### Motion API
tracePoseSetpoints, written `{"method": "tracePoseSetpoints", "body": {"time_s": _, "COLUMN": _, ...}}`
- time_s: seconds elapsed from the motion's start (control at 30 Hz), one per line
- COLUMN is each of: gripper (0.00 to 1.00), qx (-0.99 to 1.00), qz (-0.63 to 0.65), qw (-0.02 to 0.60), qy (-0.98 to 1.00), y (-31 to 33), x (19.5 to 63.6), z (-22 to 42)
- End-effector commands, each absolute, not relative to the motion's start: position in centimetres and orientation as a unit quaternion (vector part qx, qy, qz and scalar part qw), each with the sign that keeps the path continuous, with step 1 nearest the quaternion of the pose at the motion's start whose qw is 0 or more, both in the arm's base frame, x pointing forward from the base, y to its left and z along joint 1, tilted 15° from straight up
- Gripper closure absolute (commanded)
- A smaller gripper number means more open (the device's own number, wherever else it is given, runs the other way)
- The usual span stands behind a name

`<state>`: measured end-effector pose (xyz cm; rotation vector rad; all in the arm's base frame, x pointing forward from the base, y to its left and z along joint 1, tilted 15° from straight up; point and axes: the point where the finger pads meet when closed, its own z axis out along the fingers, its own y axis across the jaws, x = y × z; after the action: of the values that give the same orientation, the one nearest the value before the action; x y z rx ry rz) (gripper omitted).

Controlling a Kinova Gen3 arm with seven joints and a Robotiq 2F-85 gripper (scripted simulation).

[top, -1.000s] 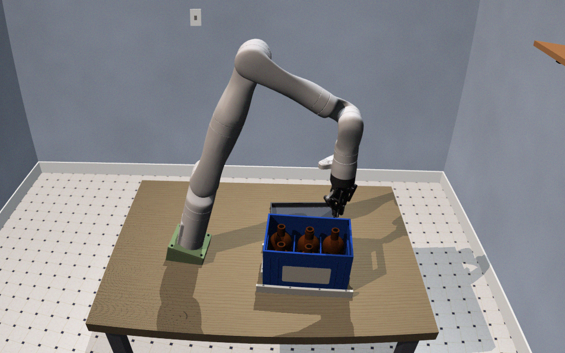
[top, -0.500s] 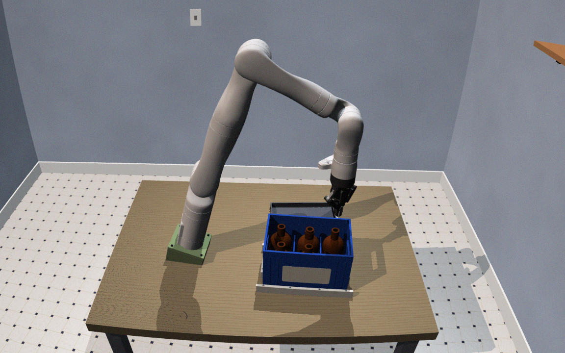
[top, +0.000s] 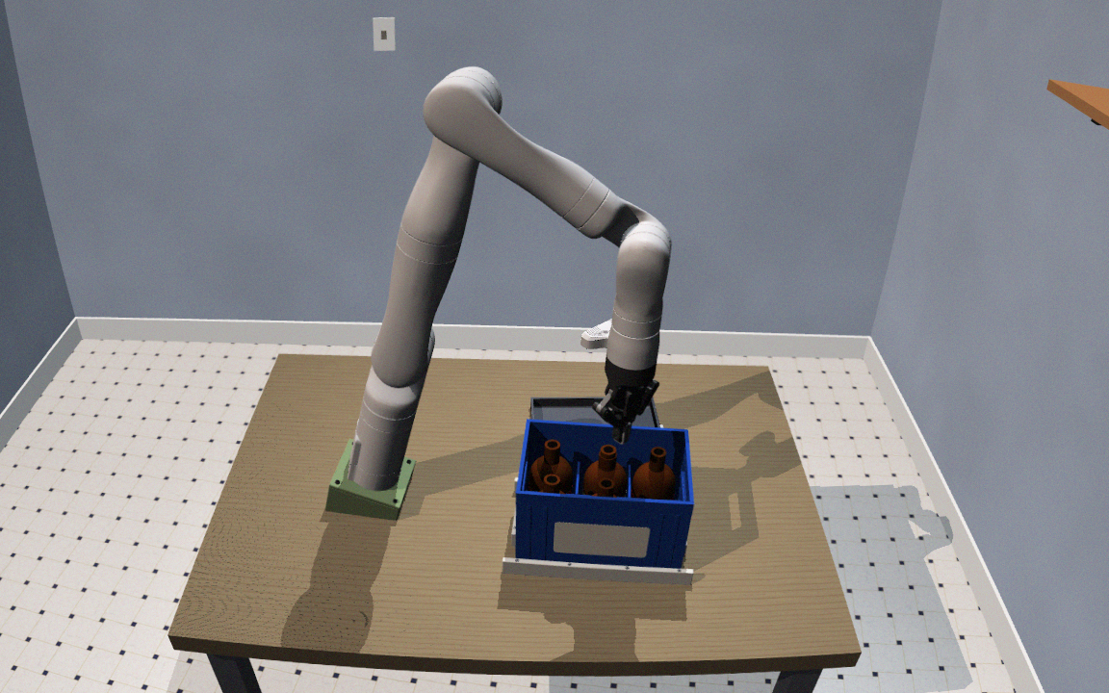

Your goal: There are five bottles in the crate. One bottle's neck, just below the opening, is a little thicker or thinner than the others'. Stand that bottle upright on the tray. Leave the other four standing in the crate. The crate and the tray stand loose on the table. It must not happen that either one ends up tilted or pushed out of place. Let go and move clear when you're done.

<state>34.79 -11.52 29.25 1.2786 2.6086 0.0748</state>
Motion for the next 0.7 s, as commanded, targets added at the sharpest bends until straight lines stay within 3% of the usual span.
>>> {"method": "tracePoseSetpoints", "body": {"time_s": 0.0, "gripper": 1.00, "qx": 0.448, "qz": 0.030, "qw": 0.127, "qy": 0.885, "y": -13.0, "x": 30.9, "z": 29.5}}
{"method": "tracePoseSetpoints", "body": {"time_s": 0.07, "gripper": 1.00, "qx": 0.448, "qz": 0.030, "qw": 0.127, "qy": 0.885, "y": -13.0, "x": 30.9, "z": 29.5}}
{"method": "tracePoseSetpoints", "body": {"time_s": 0.27, "gripper": 1.00, "qx": 0.447, "qz": 0.036, "qw": 0.127, "qy": 0.885, "y": -14.0, "x": 24.5, "z": 27.4}}
{"method": "tracePoseSetpoints", "body": {"time_s": 0.47, "gripper": 1.00, "qx": 0.447, "qz": 0.036, "qw": 0.127, "qy": 0.885, "y": -14.0, "x": 24.2, "z": 27.2}}
{"method": "tracePoseSetpoints", "body": {"time_s": 0.5, "gripper": 0.36, "qx": 0.447, "qz": 0.036, "qw": 0.127, "qy": 0.885, "y": -14.0, "x": 24.2, "z": 27.2}}
{"method": "tracePoseSetpoints", "body": {"time_s": 0.67, "gripper": 0.36, "qx": 0.447, "qz": 0.036, "qw": 0.127, "qy": 0.885, "y": -14.0, "x": 24.2, "z": 27.2}}
